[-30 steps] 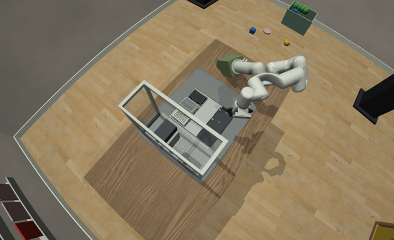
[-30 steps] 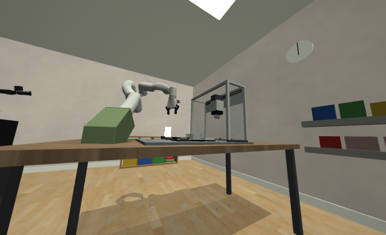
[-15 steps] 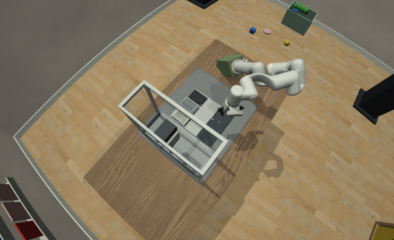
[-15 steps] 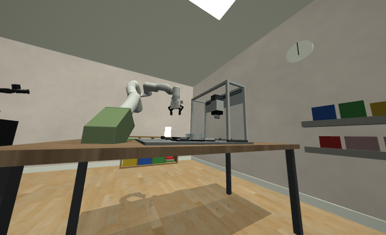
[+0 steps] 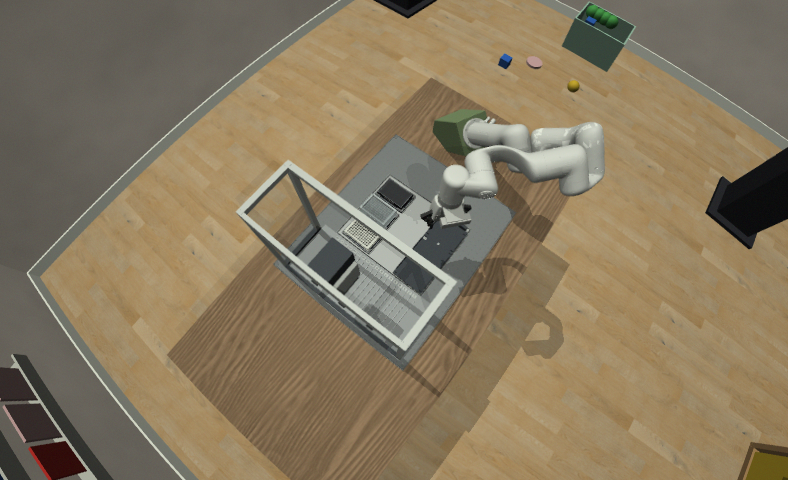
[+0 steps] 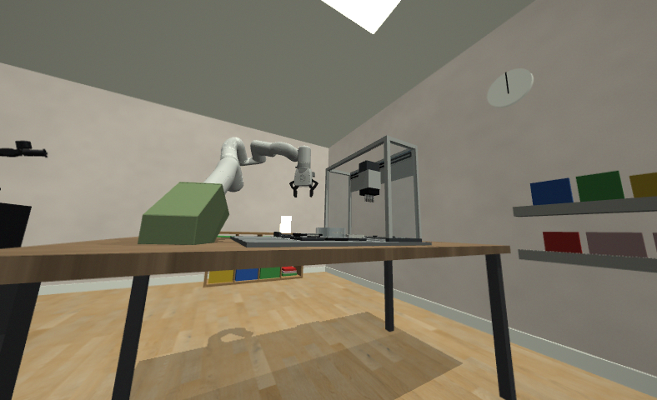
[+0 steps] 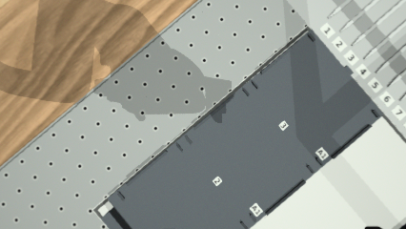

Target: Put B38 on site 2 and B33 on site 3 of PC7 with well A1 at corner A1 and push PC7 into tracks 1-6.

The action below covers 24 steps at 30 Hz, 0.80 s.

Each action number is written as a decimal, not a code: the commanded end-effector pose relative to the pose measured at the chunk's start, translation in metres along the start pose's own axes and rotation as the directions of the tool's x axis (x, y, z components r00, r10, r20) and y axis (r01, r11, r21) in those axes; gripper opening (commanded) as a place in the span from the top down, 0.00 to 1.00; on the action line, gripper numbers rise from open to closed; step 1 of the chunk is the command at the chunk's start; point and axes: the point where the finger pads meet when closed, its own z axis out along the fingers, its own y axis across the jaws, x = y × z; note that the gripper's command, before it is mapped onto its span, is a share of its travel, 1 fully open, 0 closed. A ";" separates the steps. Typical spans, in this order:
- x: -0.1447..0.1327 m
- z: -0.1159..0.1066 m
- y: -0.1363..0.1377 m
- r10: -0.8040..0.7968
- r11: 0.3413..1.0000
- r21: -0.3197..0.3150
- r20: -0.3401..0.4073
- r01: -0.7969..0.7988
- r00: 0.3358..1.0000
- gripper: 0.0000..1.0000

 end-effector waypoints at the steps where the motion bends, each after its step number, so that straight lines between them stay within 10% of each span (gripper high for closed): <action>1: -0.009 0.003 0.012 -0.053 0.999 -0.004 -0.002 0.053 0.999 0.00; 24: -0.079 0.026 0.062 -0.239 0.971 -0.009 0.008 0.239 0.971 0.00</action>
